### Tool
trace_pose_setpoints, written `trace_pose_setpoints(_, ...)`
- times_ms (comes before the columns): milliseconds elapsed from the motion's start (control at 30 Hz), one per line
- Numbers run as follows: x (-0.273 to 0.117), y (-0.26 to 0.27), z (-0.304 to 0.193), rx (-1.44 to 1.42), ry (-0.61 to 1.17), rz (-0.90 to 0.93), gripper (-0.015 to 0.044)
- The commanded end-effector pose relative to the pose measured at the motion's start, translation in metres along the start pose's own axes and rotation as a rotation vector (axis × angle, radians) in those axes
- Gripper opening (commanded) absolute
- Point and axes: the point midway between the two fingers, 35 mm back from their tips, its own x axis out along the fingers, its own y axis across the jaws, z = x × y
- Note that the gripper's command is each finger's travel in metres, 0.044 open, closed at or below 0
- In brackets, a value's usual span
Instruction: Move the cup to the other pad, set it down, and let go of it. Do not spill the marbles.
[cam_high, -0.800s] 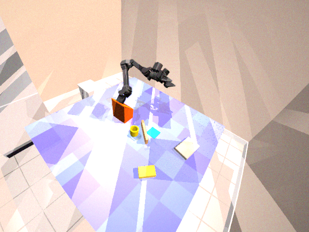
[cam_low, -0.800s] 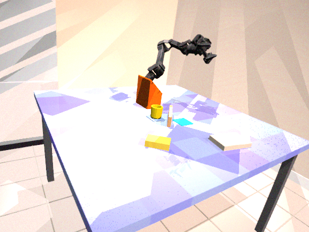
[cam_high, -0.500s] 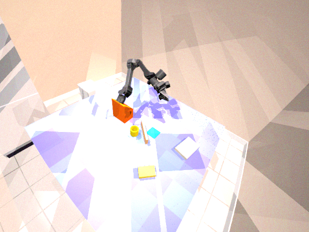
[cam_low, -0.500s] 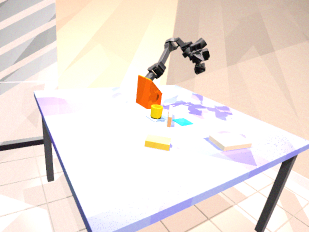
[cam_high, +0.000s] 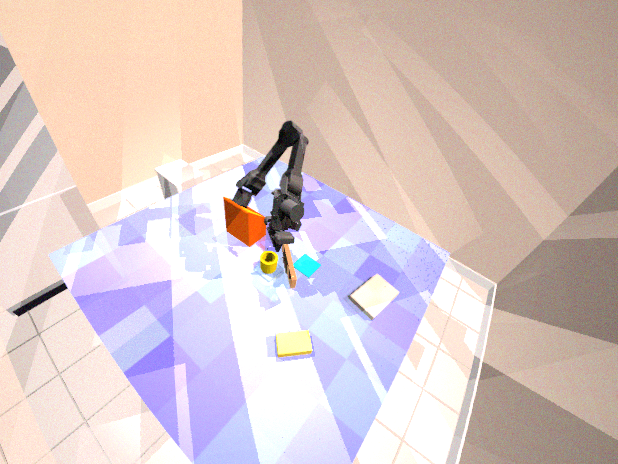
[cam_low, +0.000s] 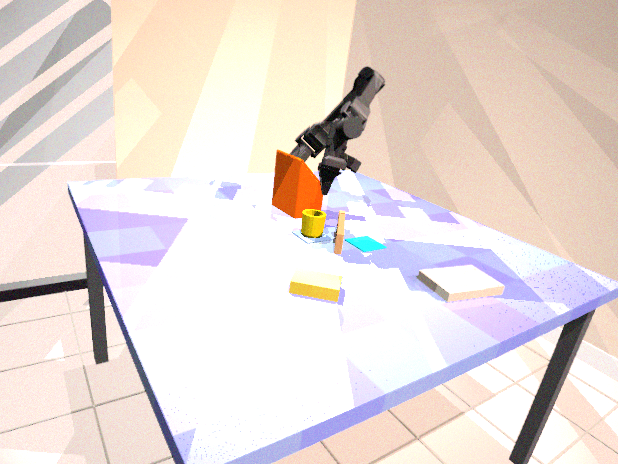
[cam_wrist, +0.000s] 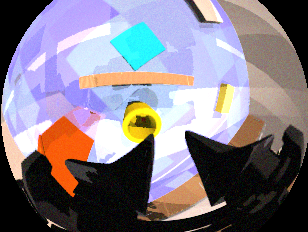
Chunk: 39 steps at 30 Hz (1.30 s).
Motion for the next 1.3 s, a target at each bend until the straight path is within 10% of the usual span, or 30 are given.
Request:
trace_pose_setpoints(0,0.021,0.033,-0.02,-0.042,-0.081,0.224,0.0167)
trace_pose_setpoints(1267,0.07,0.063,-0.016,-0.051,-0.133,0.308,0.0167)
